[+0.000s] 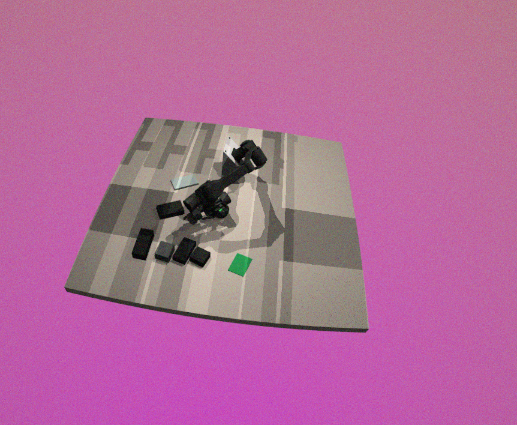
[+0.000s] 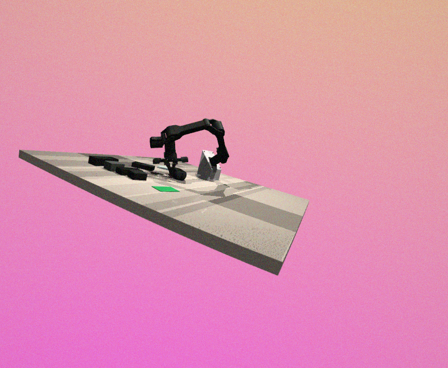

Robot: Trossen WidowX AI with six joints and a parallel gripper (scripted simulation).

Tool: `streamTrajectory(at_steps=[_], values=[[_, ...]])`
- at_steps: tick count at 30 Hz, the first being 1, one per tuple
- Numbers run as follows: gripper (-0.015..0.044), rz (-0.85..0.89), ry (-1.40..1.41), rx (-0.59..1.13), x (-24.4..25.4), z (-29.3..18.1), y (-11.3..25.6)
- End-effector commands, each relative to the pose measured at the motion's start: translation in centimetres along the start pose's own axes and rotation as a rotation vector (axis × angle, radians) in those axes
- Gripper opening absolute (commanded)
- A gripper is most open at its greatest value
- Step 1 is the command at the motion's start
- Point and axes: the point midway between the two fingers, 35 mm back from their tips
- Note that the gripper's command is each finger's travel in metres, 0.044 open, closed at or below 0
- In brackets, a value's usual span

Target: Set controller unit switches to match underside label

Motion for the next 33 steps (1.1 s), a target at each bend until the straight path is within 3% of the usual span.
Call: streamTrajectory(at_steps=[1, 24, 33], values=[[0.0, -0.028, -0.021, -0.01, -0.8, 0.2, -0.9], [0.0, -0.028, -0.021, -0.01, -1.9, 0.2, -1.2], [0.0, -0.017, -0.044, -0.004, 2.3, 0.5, 3.8]])
Point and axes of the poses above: the point midway between the two fingers, 35 mm back from their tips, its own y axis back along the fingers, its own x axis across the jaws, z = x × y, and after that the axes turned 11 degrees about y, right-handed
